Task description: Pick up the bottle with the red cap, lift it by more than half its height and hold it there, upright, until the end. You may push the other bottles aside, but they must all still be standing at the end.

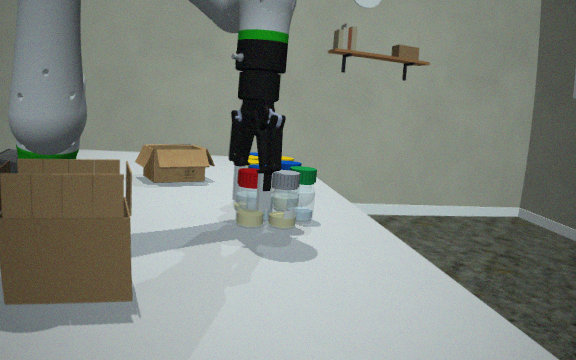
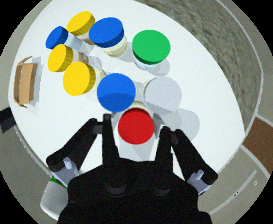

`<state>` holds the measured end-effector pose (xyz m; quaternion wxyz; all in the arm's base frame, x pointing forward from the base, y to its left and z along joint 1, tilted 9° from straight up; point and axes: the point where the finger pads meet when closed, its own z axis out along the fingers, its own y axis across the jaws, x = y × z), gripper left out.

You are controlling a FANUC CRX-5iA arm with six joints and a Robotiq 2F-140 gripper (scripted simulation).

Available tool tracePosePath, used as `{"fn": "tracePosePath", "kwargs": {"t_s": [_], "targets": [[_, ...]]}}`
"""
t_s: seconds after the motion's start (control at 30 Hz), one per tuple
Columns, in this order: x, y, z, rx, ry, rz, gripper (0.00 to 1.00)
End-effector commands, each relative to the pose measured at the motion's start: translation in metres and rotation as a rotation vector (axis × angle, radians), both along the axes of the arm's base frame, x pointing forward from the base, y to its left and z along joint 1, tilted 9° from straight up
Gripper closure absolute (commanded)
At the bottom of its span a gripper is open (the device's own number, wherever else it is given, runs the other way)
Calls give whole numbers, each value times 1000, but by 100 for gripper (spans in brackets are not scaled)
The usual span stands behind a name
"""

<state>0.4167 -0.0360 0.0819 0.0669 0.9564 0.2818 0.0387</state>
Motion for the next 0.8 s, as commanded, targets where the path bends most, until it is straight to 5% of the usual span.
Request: {"fn": "tracePosePath", "kwargs": {"t_s": [0.0,0.53,0.57,0.77], "targets": [[0,0,3,0,-1,0,49],[-2,2,23,0,-2,0,49],[-2,2,22,0,-2,0,90],[-2,2,22,0,-2,0,90]]}}
